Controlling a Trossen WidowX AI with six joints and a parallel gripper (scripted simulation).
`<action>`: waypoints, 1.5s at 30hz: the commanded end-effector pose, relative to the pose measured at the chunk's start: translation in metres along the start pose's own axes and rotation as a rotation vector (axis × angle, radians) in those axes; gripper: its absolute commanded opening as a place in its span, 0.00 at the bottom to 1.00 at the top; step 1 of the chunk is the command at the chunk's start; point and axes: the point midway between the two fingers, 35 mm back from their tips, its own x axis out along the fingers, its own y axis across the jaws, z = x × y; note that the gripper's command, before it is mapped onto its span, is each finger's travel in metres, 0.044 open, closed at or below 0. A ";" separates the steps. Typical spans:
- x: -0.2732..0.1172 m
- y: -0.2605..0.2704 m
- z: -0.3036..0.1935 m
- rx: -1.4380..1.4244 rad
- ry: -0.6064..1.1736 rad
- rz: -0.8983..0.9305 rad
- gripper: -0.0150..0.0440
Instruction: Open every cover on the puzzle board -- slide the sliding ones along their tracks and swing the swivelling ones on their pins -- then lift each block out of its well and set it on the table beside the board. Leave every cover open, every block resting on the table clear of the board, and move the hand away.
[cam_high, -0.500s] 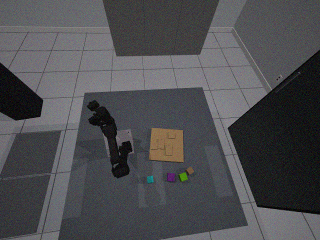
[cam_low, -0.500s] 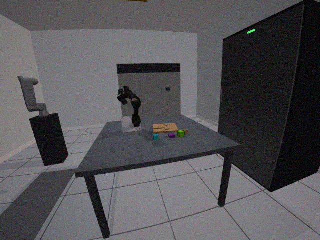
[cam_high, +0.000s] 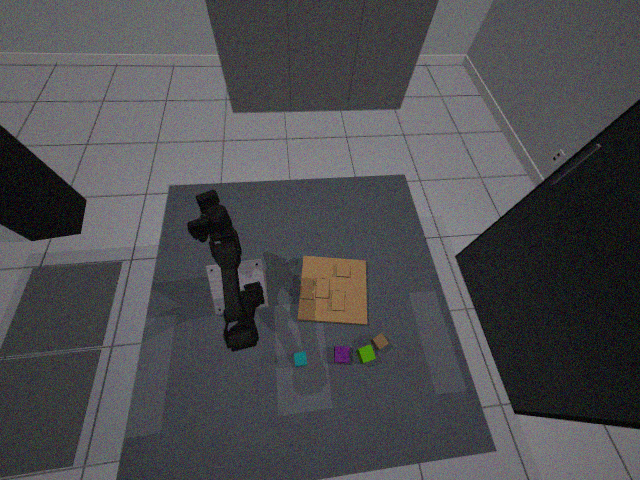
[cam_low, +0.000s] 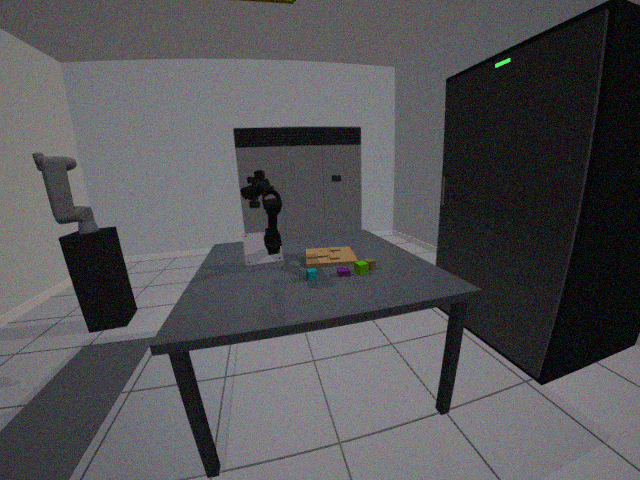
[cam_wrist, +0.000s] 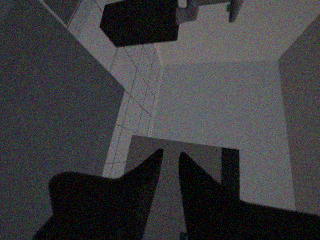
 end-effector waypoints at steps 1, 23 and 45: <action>-0.001 0.000 -0.022 0.119 0.062 0.011 0.25; -0.026 0.009 -0.133 0.720 0.359 -0.012 0.25; -0.069 0.051 -0.238 1.369 0.705 -0.097 0.25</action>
